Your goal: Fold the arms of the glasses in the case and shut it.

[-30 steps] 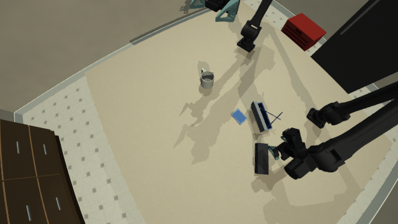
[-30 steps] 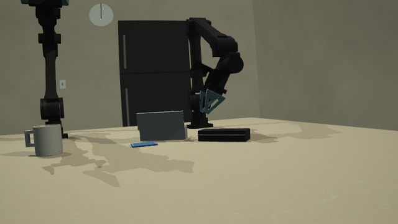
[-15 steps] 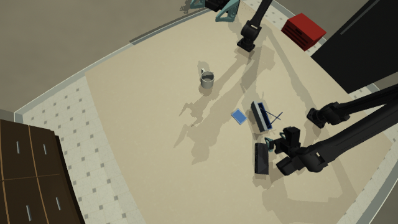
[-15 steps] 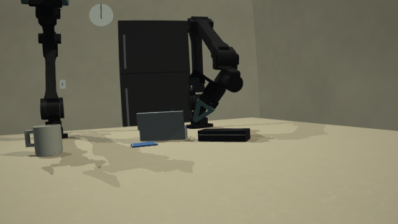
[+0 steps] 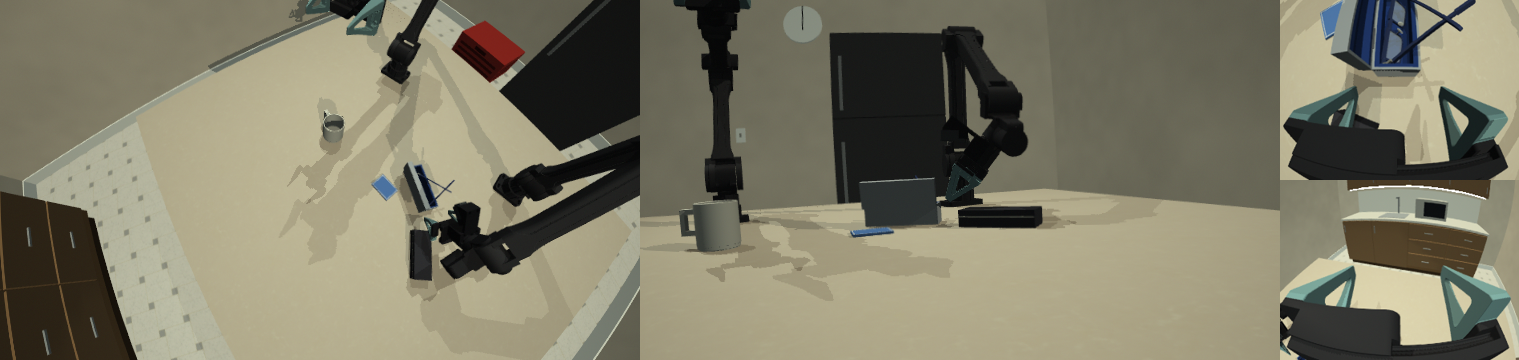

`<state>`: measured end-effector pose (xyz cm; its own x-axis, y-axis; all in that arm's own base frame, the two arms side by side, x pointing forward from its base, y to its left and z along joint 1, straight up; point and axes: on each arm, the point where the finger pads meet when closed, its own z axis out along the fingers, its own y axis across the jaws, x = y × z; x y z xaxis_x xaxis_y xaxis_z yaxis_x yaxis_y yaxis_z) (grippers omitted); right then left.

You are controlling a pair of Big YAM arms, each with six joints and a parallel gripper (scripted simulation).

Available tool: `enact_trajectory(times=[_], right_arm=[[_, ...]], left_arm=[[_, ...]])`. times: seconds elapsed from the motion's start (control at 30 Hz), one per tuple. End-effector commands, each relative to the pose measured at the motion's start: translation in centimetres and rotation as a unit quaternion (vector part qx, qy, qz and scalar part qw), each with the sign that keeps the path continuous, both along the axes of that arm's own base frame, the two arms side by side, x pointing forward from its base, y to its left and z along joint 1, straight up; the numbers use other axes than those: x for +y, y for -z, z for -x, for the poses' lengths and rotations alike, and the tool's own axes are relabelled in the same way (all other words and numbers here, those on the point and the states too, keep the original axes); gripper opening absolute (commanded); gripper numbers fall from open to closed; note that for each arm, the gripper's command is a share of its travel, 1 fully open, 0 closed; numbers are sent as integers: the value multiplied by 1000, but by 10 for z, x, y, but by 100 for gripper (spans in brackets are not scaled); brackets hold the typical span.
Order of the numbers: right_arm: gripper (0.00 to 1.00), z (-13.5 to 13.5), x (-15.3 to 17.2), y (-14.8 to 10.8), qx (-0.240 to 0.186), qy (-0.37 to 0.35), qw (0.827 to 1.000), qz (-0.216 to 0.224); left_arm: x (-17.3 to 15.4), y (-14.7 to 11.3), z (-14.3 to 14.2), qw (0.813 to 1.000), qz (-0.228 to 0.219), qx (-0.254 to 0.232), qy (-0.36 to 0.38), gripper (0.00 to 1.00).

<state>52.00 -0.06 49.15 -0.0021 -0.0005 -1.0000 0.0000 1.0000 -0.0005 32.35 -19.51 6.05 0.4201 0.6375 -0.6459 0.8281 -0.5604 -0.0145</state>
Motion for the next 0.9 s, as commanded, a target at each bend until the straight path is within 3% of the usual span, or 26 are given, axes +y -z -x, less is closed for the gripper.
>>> enact_trajectory(times=[0.0,0.53,0.87], right_arm=[[100,3,5,-13,-13,-3,1000,-4],[100,3,5,-13,-13,-3,1000,-4],[100,3,5,-13,-13,-3,1000,-4]], left_arm=[[-6,4,1,1000,0,0,0,96],[-17,12,-2,1000,4,-12,-2,96],[-23,27,11,1000,1,-2,0,96]])
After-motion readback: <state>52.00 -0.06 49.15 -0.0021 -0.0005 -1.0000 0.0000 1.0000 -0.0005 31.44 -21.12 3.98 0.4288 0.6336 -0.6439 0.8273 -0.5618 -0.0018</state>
